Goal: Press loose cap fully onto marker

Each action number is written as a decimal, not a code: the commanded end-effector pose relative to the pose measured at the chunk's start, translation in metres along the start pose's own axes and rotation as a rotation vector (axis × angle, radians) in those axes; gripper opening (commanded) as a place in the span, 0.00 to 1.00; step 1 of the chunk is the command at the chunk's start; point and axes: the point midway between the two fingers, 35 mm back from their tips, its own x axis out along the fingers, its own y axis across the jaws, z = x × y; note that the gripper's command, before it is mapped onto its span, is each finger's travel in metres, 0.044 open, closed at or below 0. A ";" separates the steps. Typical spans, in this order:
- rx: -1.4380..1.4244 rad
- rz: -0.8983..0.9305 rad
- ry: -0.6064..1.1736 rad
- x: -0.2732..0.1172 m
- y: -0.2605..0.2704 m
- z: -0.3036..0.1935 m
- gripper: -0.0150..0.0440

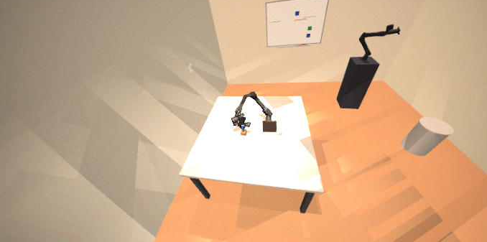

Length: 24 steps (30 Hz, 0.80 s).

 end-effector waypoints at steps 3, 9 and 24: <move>-0.005 0.003 -0.005 0.001 0.000 0.001 0.25; 0.000 -0.001 -0.001 0.001 0.000 0.000 0.52; -0.001 -0.001 0.002 -0.027 0.002 -0.002 1.00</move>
